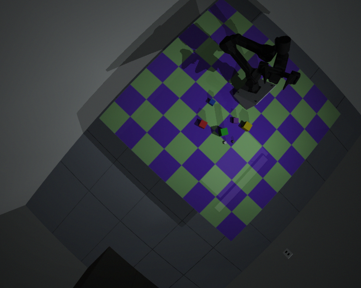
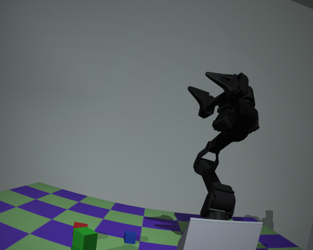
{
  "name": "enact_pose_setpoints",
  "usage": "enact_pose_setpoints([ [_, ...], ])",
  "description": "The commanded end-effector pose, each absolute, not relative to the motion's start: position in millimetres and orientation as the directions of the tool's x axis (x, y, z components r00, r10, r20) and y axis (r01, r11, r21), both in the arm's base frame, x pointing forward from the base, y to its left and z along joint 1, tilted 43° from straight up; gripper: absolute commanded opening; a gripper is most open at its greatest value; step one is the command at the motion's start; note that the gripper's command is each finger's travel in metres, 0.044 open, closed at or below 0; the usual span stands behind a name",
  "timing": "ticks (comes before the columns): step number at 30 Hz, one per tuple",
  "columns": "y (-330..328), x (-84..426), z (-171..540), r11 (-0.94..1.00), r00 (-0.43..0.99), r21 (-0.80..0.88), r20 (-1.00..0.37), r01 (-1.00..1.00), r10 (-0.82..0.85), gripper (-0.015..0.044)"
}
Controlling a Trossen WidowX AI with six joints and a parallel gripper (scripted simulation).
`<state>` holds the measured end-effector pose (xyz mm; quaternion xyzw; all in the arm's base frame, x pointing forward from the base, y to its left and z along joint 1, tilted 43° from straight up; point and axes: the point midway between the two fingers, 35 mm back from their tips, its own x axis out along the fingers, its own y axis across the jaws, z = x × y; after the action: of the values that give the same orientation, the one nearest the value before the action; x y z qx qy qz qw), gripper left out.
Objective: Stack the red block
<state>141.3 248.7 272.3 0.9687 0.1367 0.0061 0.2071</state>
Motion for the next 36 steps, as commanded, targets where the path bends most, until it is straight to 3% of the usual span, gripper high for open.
enact_pose_setpoints([
  [1,250,142,272,-0.874,0.962,0.407,-0.046,0.266,0.271,0.0426],
  [4,262,147,273,-0.833,0.951,0.466,-0.069,0.298,0.302,0.0440],
  [10,264,185,261,-0.697,0.972,0.679,-0.135,0.232,0.192,0.0440],
  [23,242,267,233,-0.408,0.962,0.880,-0.272,0.242,-0.016,0.0440],
  [36,172,346,185,-0.019,0.829,0.877,-0.460,0.479,-0.319,0.0440],
])
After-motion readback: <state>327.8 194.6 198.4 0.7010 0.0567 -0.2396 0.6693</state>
